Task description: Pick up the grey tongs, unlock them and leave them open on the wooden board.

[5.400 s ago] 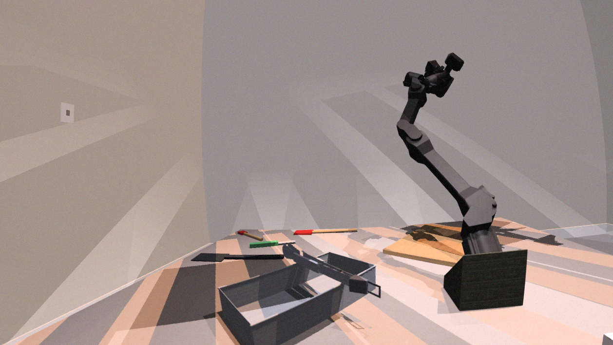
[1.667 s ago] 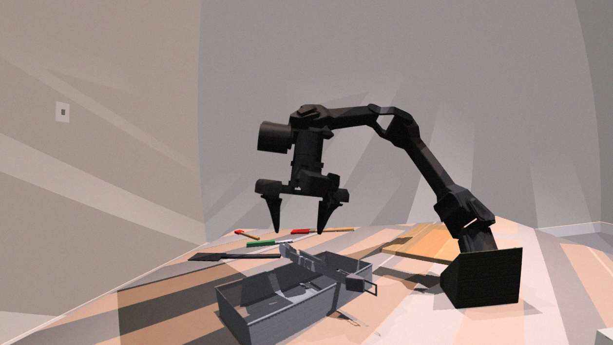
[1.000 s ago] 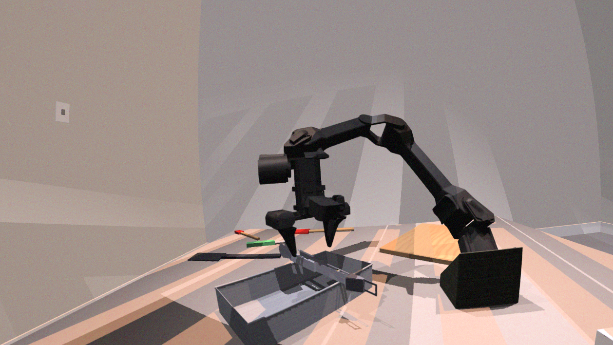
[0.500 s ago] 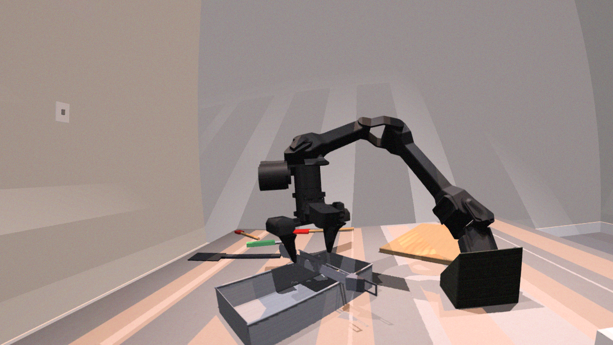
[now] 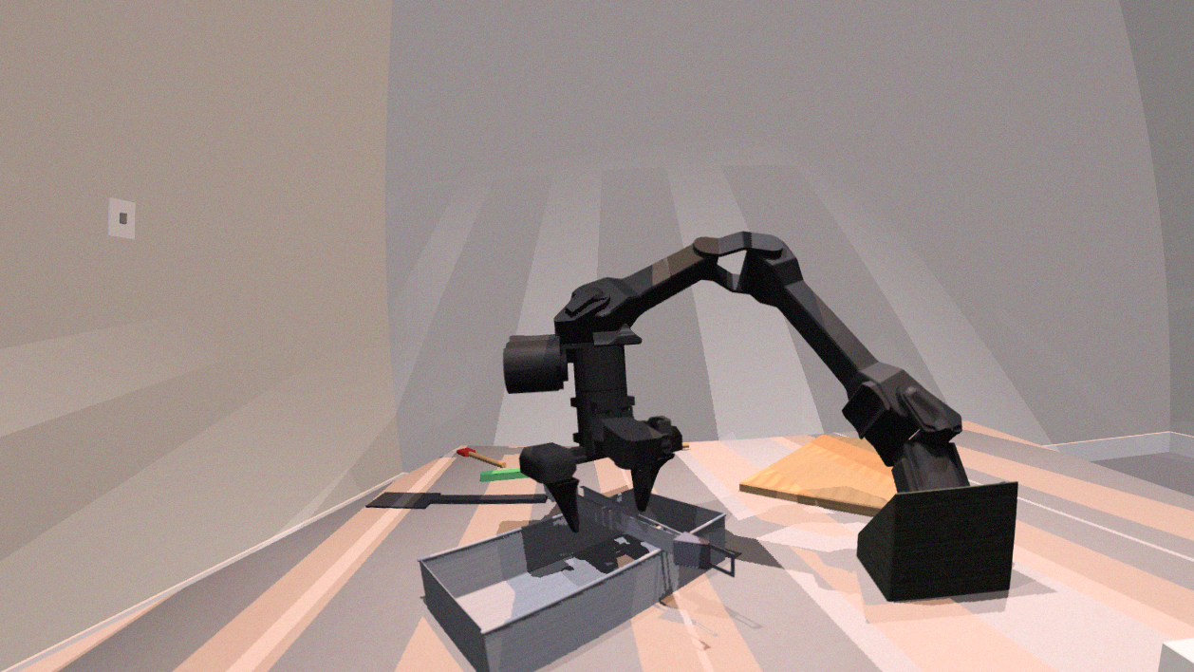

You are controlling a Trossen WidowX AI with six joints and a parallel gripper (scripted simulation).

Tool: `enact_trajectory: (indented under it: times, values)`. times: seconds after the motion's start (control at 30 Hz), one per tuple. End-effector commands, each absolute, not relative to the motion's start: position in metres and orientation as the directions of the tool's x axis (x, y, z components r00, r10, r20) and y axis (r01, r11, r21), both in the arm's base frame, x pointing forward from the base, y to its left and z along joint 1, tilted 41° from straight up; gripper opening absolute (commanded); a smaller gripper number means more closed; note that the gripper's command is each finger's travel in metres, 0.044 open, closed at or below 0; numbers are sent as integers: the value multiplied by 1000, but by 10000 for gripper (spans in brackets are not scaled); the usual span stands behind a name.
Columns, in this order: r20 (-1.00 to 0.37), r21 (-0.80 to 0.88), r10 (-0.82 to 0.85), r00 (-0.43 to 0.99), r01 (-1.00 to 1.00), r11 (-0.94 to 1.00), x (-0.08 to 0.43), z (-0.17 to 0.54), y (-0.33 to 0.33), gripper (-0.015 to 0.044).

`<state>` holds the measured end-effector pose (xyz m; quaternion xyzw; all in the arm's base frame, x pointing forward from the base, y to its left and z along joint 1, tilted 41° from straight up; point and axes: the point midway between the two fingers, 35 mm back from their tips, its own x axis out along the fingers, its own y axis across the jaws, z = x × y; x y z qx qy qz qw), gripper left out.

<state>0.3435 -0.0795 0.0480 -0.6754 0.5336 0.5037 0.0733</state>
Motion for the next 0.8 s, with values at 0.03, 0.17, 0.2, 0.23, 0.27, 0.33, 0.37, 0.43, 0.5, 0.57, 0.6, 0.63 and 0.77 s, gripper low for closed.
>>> enact_trajectory:
  times: [0.03,0.17,0.2,0.23,0.27,0.33,0.37,0.43,0.5,0.57,0.6,0.63,0.77]
  values:
    - [-754,445,-652,-78,-791,-421,342,40,-87,440]
    - [-754,446,-652,-78,-791,-420,341,36,-91,440]
    - [-754,446,-652,-78,-791,-420,341,35,-92,440]
    - [-754,446,-652,-78,-791,-420,340,33,-93,440]
    - [-754,446,-653,-78,-791,-420,340,32,-94,440]
    - [-753,446,-653,-78,-791,-420,340,30,-96,440]
    - [-753,446,-653,-79,-791,-420,339,29,-97,440]
    - [-753,446,-653,-79,-791,-419,339,27,-99,440]
    - [-753,446,-653,-79,-791,-419,339,26,-100,440]
    - [-757,440,-649,-78,-795,-418,339,28,-97,414]
    - [-757,440,-649,-78,-795,-418,339,28,-97,387]
    - [-757,440,-649,-78,-795,-418,339,28,-97,361]
    - [-757,440,-649,-78,-795,-418,339,28,-97,256]
